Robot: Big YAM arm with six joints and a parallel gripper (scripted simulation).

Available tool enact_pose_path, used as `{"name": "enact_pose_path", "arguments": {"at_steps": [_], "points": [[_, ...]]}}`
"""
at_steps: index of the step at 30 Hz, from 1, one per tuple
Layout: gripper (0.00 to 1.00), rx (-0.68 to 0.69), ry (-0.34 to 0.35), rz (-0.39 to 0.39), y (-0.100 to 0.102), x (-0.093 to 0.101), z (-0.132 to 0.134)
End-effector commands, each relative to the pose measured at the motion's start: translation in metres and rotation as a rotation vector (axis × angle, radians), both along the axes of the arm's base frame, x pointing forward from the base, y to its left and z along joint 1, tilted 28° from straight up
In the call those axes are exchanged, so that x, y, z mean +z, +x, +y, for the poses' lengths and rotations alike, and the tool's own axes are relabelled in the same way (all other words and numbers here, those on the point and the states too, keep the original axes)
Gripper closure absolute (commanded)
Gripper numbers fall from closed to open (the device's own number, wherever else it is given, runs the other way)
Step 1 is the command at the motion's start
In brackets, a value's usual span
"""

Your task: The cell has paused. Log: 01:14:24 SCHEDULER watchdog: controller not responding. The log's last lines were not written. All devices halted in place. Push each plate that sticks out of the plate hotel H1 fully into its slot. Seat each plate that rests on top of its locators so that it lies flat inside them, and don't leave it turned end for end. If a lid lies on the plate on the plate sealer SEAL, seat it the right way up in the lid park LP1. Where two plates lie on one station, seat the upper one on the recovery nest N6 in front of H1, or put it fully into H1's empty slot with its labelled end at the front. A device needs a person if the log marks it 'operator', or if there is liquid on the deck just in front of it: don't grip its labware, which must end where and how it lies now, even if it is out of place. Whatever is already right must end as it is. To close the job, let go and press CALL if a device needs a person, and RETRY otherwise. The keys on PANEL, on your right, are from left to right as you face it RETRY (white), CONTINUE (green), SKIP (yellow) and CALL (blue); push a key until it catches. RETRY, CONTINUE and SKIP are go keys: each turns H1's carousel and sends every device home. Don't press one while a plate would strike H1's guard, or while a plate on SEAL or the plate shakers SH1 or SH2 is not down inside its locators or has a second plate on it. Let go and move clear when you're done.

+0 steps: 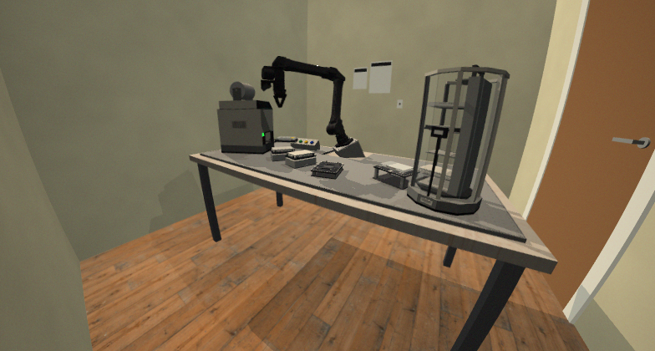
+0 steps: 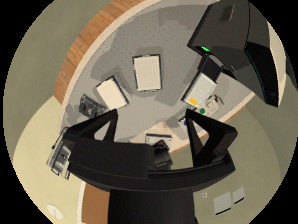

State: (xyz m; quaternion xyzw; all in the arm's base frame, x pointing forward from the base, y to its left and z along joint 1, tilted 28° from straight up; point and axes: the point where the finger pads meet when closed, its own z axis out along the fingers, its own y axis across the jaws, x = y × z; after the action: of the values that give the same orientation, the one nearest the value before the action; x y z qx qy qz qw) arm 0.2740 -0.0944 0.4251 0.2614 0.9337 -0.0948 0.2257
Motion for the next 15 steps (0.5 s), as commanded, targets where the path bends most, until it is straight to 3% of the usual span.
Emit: {"name": "enact_pose_path", "arguments": {"at_steps": [1, 8, 15], "points": [[0.0, 0.022, -0.013, -0.005, -0.002, -0.001, -0.009], [0.0, 0.022, -0.019, -0.015, -0.016, 0.004, -0.028], [0.0, -0.172, 0.062, -0.081, -0.031, 0.002, -0.04]]}}
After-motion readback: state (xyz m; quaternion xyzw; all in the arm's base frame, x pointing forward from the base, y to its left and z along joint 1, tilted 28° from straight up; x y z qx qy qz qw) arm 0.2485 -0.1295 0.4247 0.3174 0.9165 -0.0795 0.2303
